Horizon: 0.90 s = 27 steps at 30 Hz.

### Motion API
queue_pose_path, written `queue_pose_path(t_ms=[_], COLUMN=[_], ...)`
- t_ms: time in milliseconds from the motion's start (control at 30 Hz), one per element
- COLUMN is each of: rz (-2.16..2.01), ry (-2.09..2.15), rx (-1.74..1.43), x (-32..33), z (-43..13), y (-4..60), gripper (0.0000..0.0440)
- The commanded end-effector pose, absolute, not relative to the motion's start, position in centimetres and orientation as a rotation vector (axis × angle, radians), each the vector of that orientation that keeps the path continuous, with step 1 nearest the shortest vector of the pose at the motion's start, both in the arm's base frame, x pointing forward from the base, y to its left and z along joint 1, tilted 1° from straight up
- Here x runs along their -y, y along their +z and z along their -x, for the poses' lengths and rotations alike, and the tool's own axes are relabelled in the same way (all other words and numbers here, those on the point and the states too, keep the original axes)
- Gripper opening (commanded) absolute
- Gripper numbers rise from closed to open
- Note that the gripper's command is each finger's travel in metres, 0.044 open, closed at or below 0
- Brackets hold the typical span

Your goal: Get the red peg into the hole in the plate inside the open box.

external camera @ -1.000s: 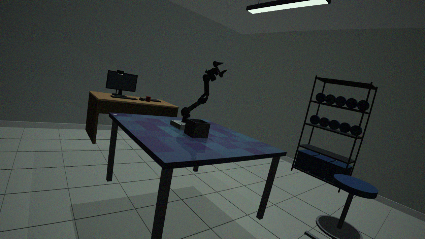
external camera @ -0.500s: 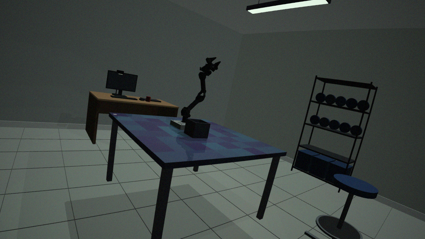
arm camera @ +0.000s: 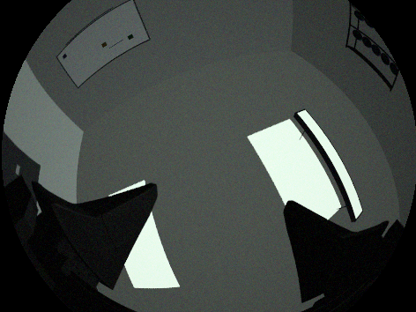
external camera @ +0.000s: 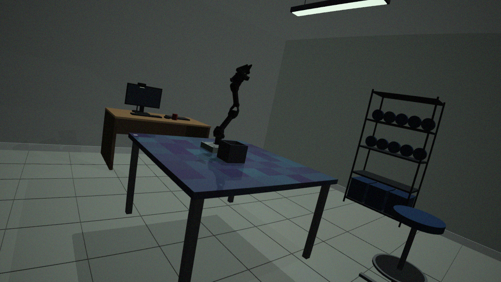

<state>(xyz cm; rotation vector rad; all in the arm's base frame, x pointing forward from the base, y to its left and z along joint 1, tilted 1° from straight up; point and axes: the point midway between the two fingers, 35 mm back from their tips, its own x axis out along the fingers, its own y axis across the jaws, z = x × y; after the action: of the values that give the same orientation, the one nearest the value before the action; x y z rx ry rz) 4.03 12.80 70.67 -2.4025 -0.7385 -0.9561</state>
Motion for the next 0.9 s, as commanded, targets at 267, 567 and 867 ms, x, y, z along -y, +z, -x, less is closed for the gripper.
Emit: queue_pose_path(t_ms=[267, 567, 867], rz=[2.02, 1.755, 1.498], ry=[-0.752, -0.6, -0.45], rx=[0.671, 0.603, 0.509], x=[-6.2, -2.5, 0.6], z=[-7.2, -10.1, -13.5], y=[70.5, 69.1, 66.6], gripper=[0.044, 0.044, 0.044])
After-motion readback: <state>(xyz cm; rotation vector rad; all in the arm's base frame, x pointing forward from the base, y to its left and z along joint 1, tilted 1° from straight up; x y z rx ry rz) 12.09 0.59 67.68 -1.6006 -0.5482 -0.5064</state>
